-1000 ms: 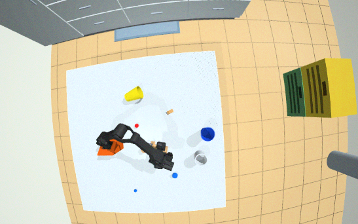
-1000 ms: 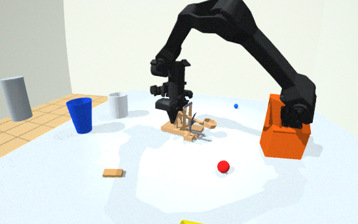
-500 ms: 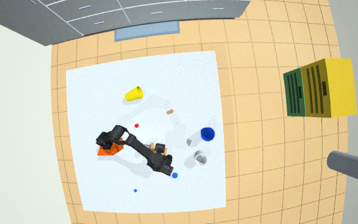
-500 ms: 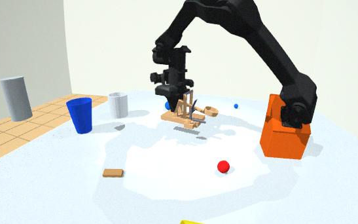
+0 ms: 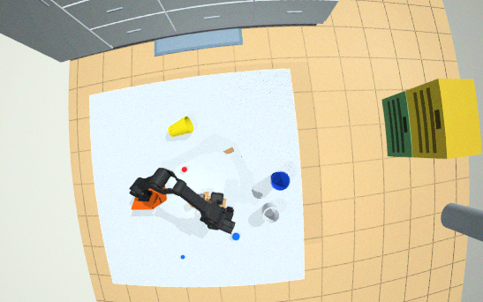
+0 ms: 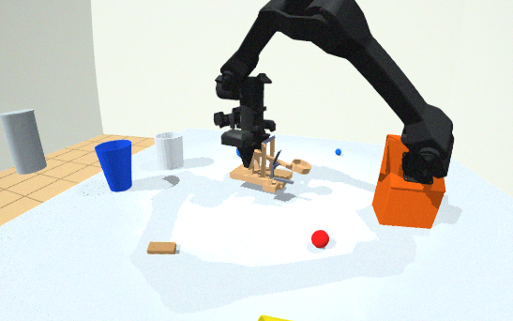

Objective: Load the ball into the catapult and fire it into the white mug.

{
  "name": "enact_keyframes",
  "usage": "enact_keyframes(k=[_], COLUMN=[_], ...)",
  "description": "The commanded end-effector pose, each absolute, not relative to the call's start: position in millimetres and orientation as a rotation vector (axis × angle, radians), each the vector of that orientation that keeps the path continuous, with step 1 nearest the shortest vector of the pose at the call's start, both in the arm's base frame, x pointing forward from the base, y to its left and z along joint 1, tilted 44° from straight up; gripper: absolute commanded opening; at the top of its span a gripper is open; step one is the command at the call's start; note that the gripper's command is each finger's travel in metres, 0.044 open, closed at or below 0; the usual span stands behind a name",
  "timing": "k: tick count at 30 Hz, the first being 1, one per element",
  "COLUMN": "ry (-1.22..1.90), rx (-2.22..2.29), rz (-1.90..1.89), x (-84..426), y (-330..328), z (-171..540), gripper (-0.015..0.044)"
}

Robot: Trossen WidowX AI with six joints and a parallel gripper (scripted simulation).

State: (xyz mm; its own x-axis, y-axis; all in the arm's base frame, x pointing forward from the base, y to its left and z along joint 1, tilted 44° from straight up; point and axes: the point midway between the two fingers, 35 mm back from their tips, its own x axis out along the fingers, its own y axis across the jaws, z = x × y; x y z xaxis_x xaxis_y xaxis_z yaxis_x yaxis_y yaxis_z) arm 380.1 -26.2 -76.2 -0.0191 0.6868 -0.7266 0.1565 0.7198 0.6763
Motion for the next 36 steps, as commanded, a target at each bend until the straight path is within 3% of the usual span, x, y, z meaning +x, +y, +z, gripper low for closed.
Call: enact_keyframes(k=[1,21,36], ry=[1.563,1.565,1.565], rx=[0.723,0.712,0.712], rz=[0.475,0.483,0.482], x=[378.9,378.8,380.4], y=[-23.9,-9.0,-16.5], z=[-80.1,-94.0,-87.0], gripper=[0.0000,0.0000,0.0394])
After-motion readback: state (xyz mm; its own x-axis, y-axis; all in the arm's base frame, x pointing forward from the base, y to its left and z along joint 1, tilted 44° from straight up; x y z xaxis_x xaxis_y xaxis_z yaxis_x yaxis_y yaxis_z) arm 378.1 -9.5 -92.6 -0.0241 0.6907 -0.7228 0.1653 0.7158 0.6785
